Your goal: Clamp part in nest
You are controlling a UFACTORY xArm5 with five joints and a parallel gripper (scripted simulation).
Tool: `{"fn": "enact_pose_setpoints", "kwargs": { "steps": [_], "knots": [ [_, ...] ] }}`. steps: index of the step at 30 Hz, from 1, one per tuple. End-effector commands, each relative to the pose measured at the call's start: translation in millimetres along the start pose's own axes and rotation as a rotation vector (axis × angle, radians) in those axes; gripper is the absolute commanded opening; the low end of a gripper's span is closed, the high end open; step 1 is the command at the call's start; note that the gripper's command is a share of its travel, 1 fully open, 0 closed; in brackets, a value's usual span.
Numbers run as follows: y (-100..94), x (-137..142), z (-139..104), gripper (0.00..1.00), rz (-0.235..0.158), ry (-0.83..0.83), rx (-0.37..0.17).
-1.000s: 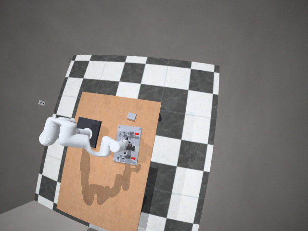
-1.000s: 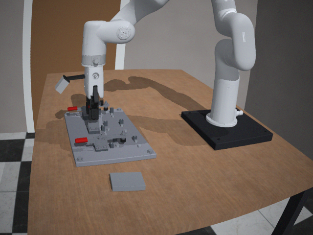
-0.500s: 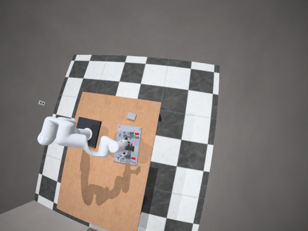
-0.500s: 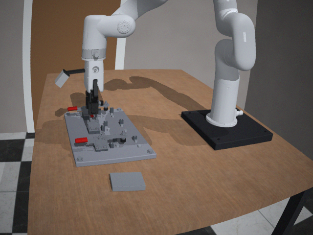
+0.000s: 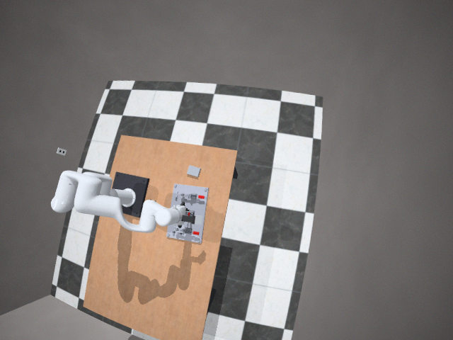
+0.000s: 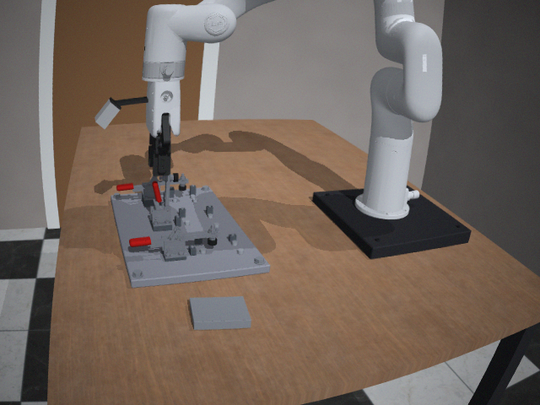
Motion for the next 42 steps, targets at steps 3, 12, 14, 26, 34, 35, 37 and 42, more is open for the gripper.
{"fn": "enact_pose_setpoints", "kwargs": {
  "steps": [3, 12, 14, 26, 34, 35, 37, 42],
  "knots": [
    [-2.7, 0.3, 0.8, 0.47, -0.001, 0.0, 0.003],
    [-2.7, 0.3, 0.8, 0.47, -0.001, 0.0, 0.003],
    [-2.7, 0.3, 0.8, 0.47, -0.001, 0.0, 0.003],
    [-26.1, 0.1, 0.8, 1.0, -0.001, 0.0, 0.003],
    [-59.7, -0.2, 0.8, 1.0, -0.001, 0.0, 0.003],
    [-59.7, -0.2, 0.8, 1.0, -0.001, 0.0, 0.003],
    [-65.6, -0.2, 0.8, 1.0, -0.001, 0.0, 0.003],
    [-69.9, -0.3, 0.8, 1.0, -0.001, 0.0, 0.003]
  ]
}}
Point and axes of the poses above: the point where the finger pads meet when closed, its own y axis out along the fingers, its own x axis across the jaws, z = x × y, the point moved 2 cm from there along -y, back along the fingers, and after that the axes turned 15 degrees about -y, right-handed, at the moved point
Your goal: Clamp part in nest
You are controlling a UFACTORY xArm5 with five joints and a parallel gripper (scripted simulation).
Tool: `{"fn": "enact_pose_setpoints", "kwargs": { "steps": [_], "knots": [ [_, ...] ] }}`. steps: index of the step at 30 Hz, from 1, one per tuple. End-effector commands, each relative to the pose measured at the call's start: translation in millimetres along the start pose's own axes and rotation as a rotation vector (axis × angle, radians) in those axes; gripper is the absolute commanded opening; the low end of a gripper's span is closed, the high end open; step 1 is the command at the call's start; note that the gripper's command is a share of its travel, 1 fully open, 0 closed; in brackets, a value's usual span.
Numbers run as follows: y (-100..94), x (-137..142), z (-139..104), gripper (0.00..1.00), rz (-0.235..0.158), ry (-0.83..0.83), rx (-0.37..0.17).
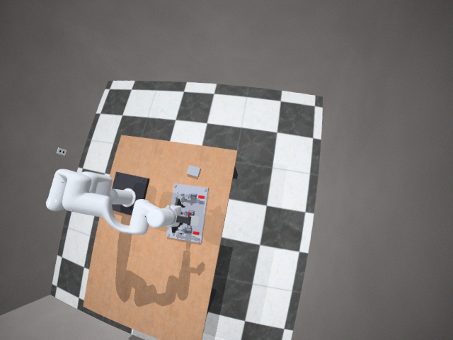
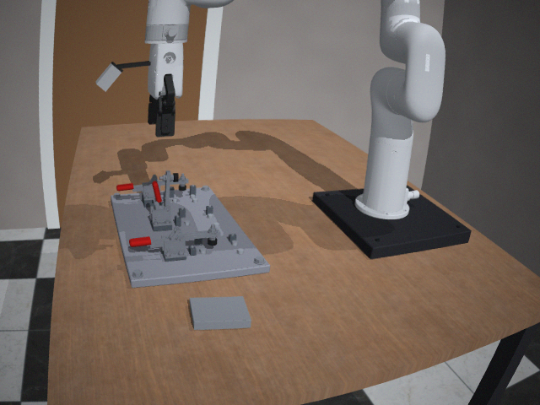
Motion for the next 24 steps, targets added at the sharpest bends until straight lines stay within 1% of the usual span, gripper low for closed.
{"fn": "enact_pose_setpoints", "kwargs": {
  "steps": [1, 10, 13, 18, 24],
  "knots": [
    [-3.5, 0.2, 0.8, 1.0, -0.001, 0.0, 0.003],
    [-3.4, -4.9, 1.5, 1.0, -0.001, 0.0, 0.003],
    [-3.4, -12.1, 2.6, 1.0, 0.0, 0.0, 0.003],
    [-3.2, -32.4, 5.5, 1.0, 0.001, 0.0, 0.003],
    [-2.9, -69.2, 10.7, 1.0, 0.002, 0.0, 0.003]
  ]
}}
Point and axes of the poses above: the point where the finger pads meet when closed, its own y axis out along the fingers, its own x axis across the jaws, z = x × y, the point moved 2 cm from there along -y, back along the fingers, and after that the axes turned 15 degrees about -y, right-handed, at the moved point
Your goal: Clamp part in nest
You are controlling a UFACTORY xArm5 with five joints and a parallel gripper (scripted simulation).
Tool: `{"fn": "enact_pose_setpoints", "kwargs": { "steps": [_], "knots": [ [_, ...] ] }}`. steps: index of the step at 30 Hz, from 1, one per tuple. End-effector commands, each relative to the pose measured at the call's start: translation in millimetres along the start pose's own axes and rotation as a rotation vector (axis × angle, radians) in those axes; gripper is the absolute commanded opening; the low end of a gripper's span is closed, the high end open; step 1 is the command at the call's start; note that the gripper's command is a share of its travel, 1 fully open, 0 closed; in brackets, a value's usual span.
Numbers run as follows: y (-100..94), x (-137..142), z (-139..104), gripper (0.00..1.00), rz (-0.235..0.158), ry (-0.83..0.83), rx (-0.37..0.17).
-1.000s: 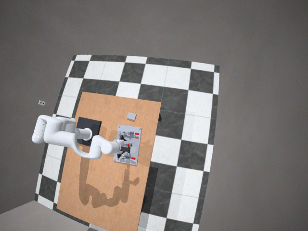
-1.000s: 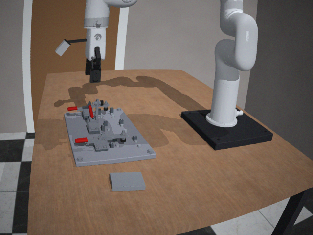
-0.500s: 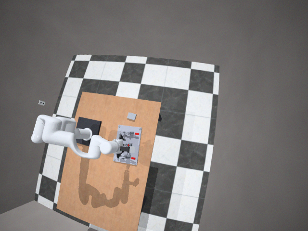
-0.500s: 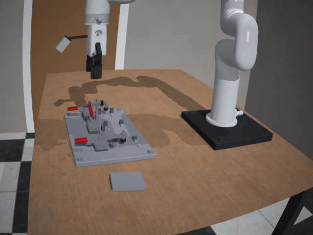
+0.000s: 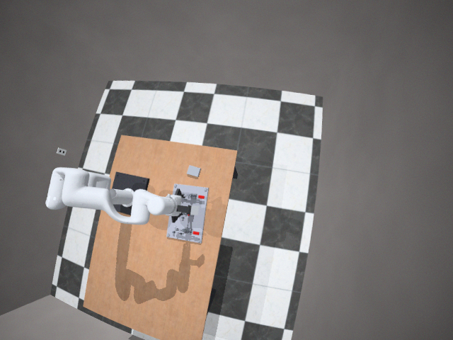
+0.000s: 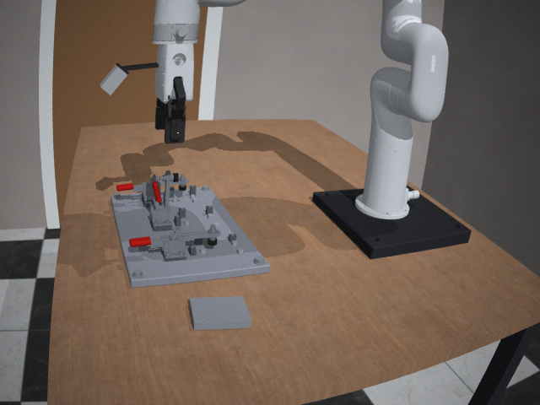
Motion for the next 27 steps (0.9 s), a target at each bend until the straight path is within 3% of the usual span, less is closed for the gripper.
{"fn": "enact_pose_setpoints", "kwargs": {
  "steps": [1, 3, 18, 20, 27],
  "knots": [
    [-1.4, -27.2, 5.2, 1.0, 0.0, 0.001, 0.004],
    [-1.4, -27.2, 5.2, 1.0, 0.0, 0.001, 0.004],
    [-0.1, -146.6, 22.4, 1.0, 0.005, 0.001, 0.001],
    [-0.1, -146.6, 22.4, 1.0, 0.005, 0.001, 0.001],
    [0.3, -191.2, 28.9, 1.0, 0.007, 0.001, -0.001]
  ]
}}
Point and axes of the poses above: the point where the finger pads meet when closed, its own y axis out along the fingers, its own x axis across the jaws, z = x × y, the point moved 2 cm from there along -y, back along the fingers, and after that the axes turned 15 degrees about -y, right-handed, at the moved point
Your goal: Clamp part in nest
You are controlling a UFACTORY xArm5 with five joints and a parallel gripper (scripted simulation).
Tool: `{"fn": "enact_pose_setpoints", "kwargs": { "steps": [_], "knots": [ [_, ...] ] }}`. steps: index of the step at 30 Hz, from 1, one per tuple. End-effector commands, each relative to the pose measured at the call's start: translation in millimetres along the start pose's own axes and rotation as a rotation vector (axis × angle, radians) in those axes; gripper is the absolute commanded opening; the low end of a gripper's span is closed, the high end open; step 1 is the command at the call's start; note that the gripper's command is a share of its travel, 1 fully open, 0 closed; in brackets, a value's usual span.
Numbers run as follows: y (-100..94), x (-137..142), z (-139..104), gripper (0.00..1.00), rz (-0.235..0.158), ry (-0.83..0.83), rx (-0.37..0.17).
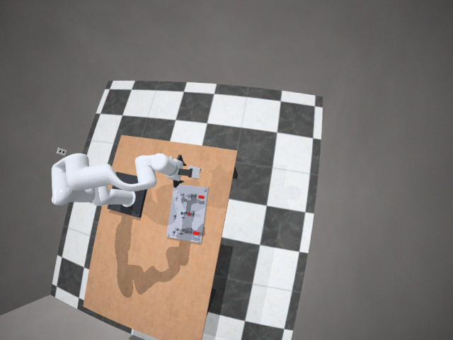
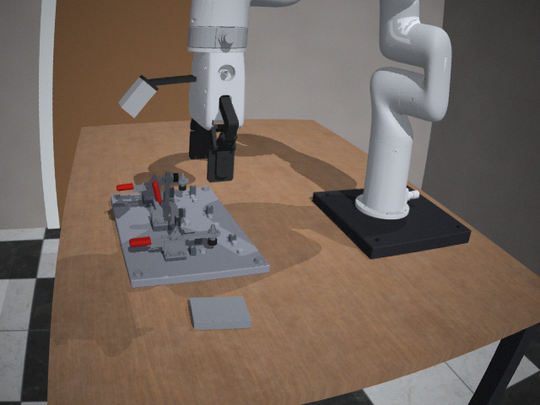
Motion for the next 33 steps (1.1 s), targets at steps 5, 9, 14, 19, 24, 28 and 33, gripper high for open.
{"fn": "enact_pose_setpoints", "kwargs": {
  "steps": [5, 9, 14, 19, 24, 28, 33],
  "knots": [
    [-0.9, -38.7, 7.3, 1.0, 0.001, 0.001, 0.001],
    [-0.8, -45.3, 8.3, 1.0, 0.002, 0.001, 0.001],
    [-0.8, -49.0, 8.8, 1.0, 0.002, 0.001, 0.001],
    [-0.7, -49.3, 8.8, 1.0, 0.002, 0.001, 0.001],
    [-0.7, -49.3, 8.8, 1.0, 0.002, 0.001, 0.001],
    [-0.7, -49.3, 8.8, 1.0, 0.002, 0.001, 0.001],
    [-0.7, -49.3, 8.8, 1.0, 0.002, 0.007, 0.001]
  ]
}}
Point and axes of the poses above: the point where the finger pads meet when closed, its own y axis out along the fingers, its own x axis across the jaws, z = x × y, the point moved 2 cm from there along -y, back along the fingers, and after that the axes turned 15 degrees about -y, right-handed, at the moved point
